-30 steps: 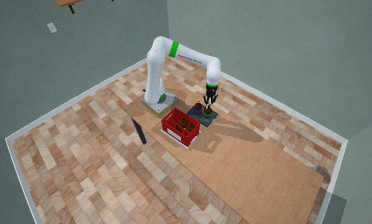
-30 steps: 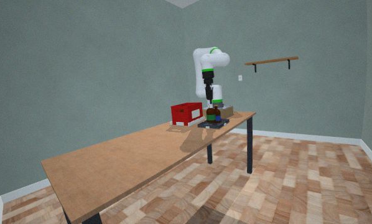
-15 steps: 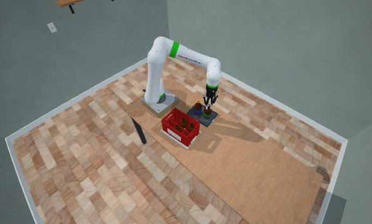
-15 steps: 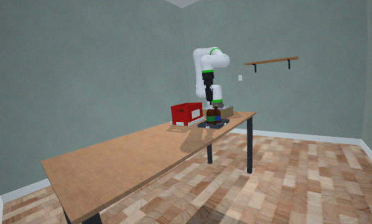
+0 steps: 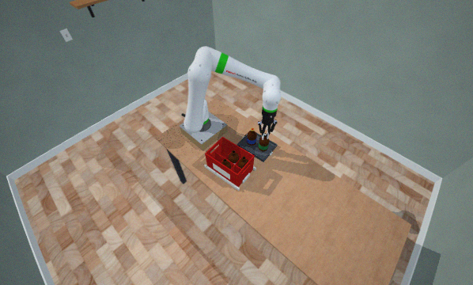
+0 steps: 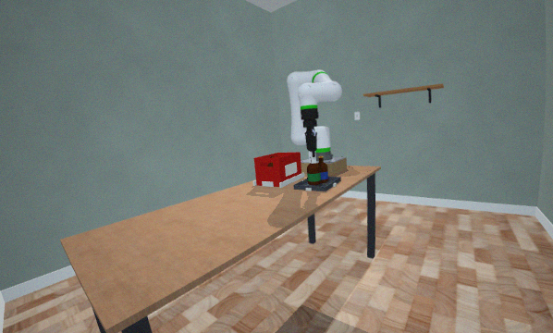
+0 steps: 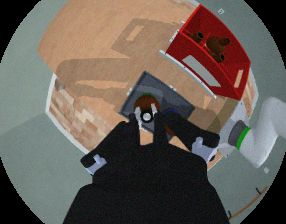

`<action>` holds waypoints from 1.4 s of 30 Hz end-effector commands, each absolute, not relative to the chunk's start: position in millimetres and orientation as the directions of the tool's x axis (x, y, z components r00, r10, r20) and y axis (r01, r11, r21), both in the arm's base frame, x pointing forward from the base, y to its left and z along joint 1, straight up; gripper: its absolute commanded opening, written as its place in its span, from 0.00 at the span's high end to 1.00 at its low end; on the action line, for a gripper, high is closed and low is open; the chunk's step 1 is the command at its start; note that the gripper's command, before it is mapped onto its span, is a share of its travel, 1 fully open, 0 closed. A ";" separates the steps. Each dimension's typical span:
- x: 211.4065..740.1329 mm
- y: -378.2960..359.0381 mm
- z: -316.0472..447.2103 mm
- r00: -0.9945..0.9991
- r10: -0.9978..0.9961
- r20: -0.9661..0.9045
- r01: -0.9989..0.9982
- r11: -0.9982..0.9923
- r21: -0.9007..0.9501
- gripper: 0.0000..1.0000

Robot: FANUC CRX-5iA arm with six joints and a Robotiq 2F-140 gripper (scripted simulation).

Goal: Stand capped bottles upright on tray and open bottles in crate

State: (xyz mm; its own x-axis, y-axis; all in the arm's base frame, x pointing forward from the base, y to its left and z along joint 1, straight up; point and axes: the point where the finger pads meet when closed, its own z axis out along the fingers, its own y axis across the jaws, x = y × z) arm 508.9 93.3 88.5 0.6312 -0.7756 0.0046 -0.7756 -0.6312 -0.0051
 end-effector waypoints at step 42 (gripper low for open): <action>509.3 93.1 76.9 0.631 -0.776 0.005 -0.776 -0.631 -0.006 0.00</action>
